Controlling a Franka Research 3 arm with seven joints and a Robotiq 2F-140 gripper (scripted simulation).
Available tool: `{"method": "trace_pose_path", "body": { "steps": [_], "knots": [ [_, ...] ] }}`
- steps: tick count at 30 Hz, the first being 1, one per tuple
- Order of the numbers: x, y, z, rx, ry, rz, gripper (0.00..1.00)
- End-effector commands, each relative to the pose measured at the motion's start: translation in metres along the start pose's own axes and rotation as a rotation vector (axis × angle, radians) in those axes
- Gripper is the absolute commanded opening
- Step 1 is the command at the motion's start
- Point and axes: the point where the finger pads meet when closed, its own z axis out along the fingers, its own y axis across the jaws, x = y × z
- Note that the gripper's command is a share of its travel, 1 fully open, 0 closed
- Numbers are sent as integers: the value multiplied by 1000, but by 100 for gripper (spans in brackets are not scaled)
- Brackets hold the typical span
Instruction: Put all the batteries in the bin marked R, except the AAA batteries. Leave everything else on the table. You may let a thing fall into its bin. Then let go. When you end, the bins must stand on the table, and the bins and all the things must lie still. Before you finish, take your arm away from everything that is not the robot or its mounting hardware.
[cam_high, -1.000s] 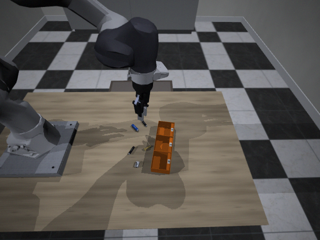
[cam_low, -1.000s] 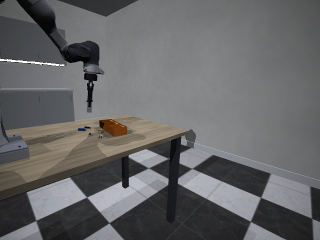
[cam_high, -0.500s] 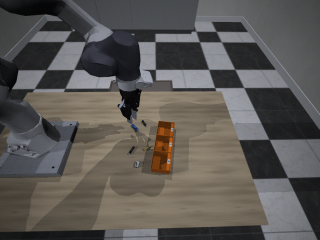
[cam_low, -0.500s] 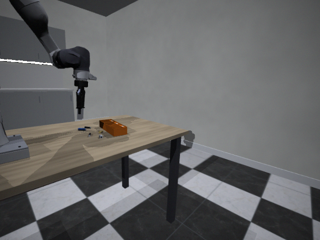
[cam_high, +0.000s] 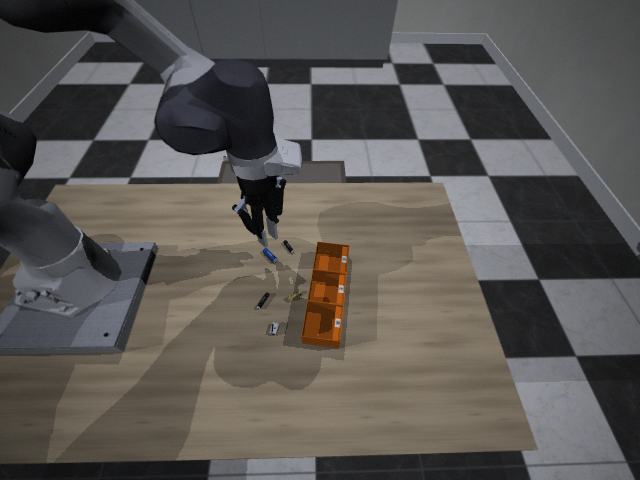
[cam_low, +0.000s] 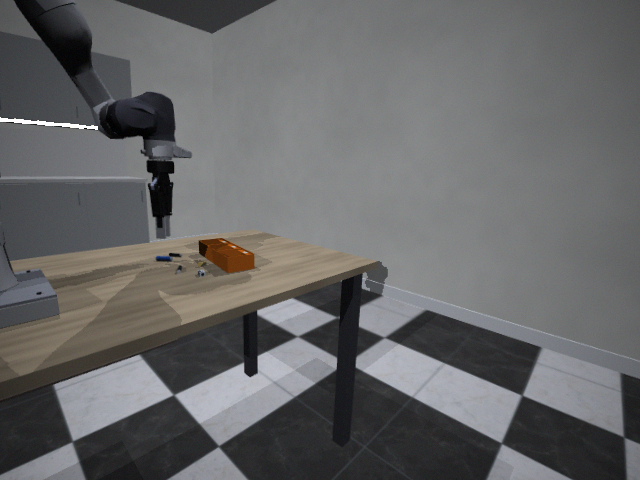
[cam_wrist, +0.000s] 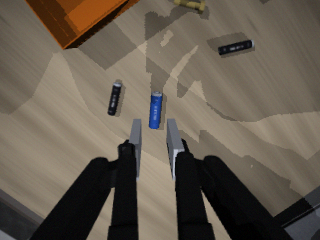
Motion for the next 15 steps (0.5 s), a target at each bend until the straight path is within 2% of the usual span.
{"method": "trace_pose_path", "body": {
  "steps": [1,15],
  "knots": [
    [2,-1,-1,-1,19,76,17],
    [1,1,-1,-1,19,76,17]
  ]
}}
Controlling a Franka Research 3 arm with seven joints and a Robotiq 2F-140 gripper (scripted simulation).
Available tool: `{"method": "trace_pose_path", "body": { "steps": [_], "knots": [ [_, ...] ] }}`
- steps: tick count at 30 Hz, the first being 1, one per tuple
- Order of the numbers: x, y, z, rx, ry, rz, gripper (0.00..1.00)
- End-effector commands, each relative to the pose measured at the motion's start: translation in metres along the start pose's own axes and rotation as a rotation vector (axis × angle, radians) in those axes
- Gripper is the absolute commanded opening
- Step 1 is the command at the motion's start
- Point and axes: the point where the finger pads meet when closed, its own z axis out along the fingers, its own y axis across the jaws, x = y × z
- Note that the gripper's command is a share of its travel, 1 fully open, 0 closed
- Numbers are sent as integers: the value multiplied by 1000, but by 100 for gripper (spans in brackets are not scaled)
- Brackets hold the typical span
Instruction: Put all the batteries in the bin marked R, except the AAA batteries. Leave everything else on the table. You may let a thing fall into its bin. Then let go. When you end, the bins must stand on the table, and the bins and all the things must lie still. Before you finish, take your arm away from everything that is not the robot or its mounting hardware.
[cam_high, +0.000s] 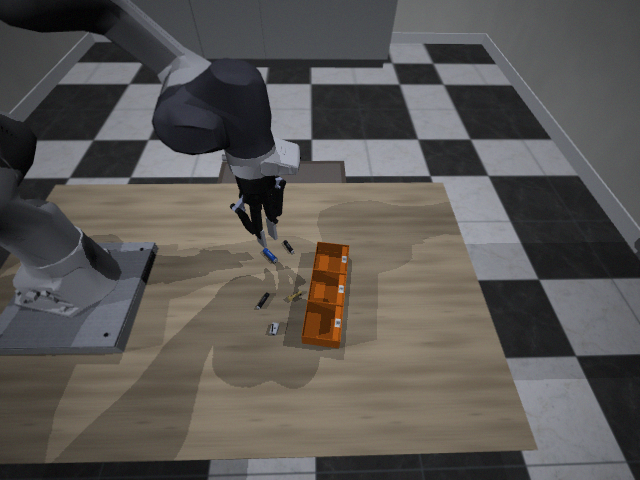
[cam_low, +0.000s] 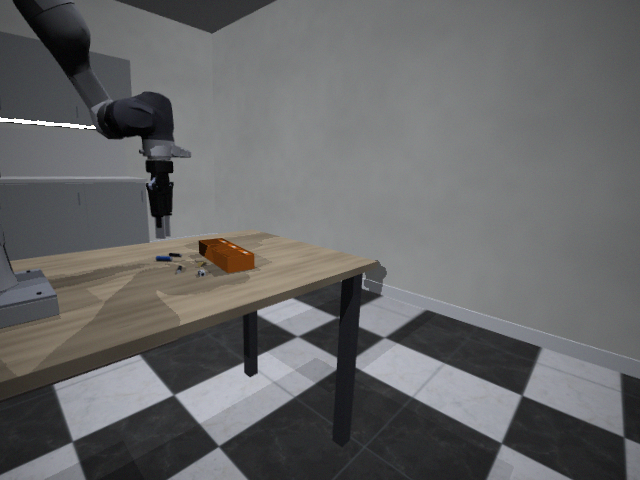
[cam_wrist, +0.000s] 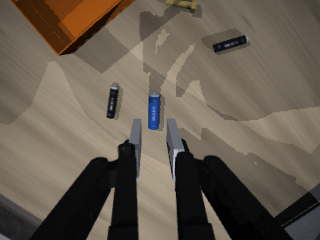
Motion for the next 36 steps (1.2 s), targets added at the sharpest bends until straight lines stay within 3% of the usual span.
{"method": "trace_pose_path", "body": {
  "steps": [1,28,36],
  "knots": [
    [0,0,0,1,6,21,17],
    [-1,0,0,1,6,21,17],
    [-1,0,24,1,6,21,17]
  ]
}}
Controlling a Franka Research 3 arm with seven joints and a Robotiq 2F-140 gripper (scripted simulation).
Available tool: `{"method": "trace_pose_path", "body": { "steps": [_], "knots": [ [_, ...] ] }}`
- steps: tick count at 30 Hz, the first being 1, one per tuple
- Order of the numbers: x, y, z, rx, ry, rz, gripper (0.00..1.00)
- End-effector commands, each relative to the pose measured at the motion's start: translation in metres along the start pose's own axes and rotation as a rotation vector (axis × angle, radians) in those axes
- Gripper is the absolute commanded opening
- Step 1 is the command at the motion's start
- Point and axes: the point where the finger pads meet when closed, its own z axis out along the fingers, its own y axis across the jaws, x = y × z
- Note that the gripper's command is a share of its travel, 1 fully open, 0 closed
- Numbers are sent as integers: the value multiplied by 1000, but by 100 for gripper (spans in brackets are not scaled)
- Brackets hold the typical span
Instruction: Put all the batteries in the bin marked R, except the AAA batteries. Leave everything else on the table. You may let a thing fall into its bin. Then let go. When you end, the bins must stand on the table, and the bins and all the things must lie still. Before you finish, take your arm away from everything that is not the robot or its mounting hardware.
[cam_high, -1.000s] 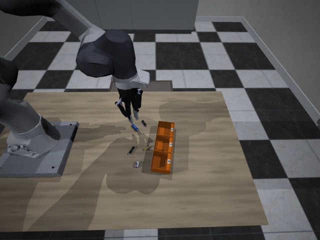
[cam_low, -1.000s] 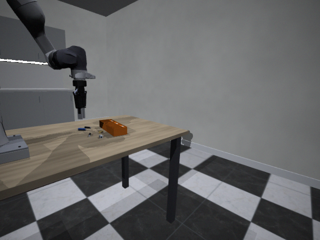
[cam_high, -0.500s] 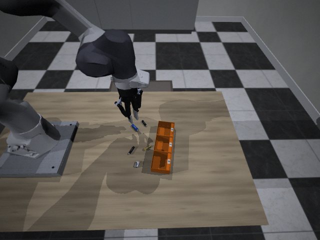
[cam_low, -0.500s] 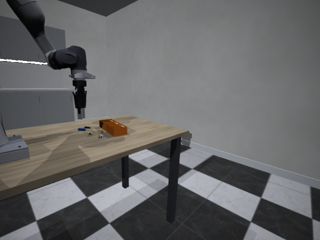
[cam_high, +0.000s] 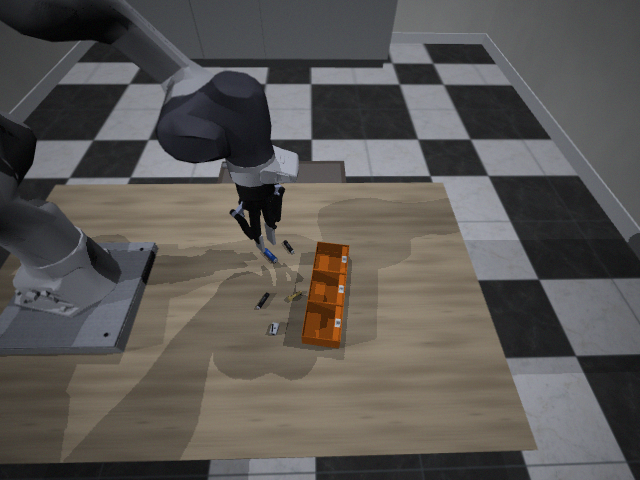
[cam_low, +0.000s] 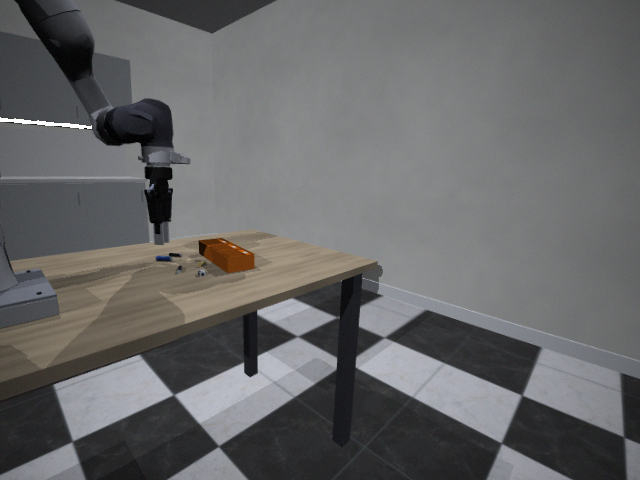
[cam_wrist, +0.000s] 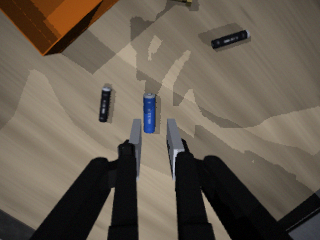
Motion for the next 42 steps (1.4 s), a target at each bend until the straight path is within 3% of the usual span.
{"method": "trace_pose_path", "body": {
  "steps": [1,10,25,40,41,42],
  "knots": [
    [2,-6,9,14,9,3,17],
    [5,-10,43,14,9,3,17],
    [4,-10,55,14,9,3,17],
    [3,-7,55,14,9,3,17],
    [3,-7,55,14,9,3,5],
    [3,-7,55,14,9,3,5]
  ]
}}
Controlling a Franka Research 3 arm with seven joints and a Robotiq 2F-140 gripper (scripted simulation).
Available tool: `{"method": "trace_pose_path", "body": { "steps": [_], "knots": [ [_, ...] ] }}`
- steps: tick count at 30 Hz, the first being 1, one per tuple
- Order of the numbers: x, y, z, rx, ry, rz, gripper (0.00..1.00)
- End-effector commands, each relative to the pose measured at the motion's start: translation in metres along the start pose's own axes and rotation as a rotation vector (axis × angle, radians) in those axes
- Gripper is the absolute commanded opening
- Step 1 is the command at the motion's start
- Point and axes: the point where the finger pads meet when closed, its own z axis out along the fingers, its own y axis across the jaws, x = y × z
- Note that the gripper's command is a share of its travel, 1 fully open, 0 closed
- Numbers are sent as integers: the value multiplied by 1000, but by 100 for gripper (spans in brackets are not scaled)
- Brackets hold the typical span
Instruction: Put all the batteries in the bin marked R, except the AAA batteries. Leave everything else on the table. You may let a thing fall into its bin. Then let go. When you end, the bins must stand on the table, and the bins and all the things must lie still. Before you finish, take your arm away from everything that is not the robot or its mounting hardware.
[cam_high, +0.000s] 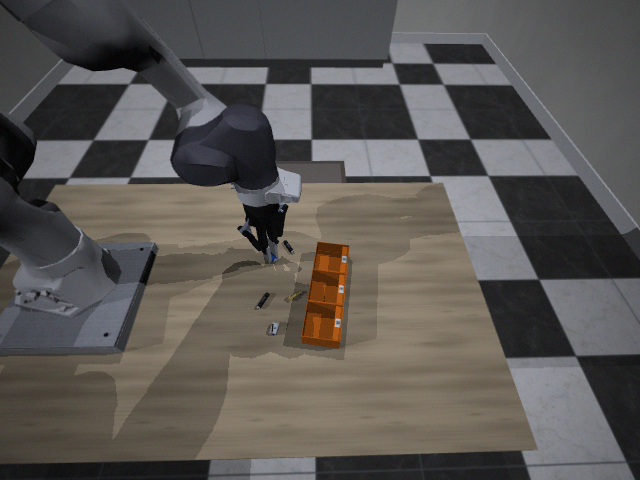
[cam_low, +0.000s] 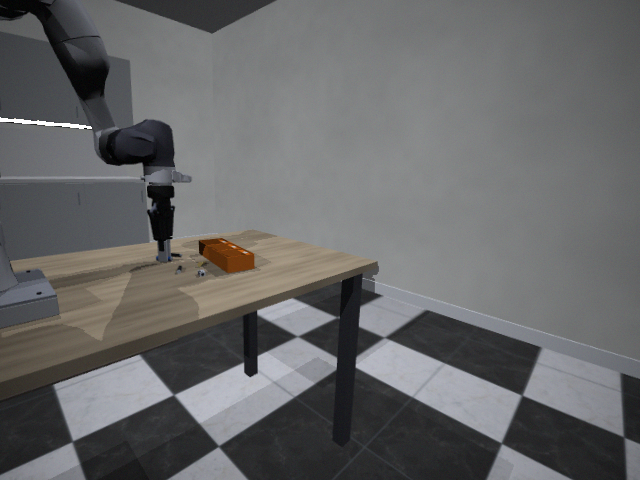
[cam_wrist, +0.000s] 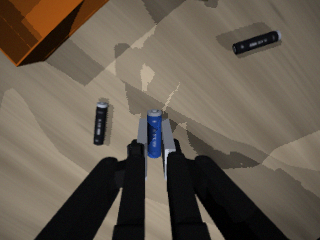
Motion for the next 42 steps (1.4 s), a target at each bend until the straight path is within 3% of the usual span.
{"method": "trace_pose_path", "body": {
  "steps": [1,30,42],
  "knots": [
    [0,-1,-1,5,1,-5,5],
    [0,-1,-1,5,1,-5,5],
    [0,-1,-34,5,1,-5,5]
  ]
}}
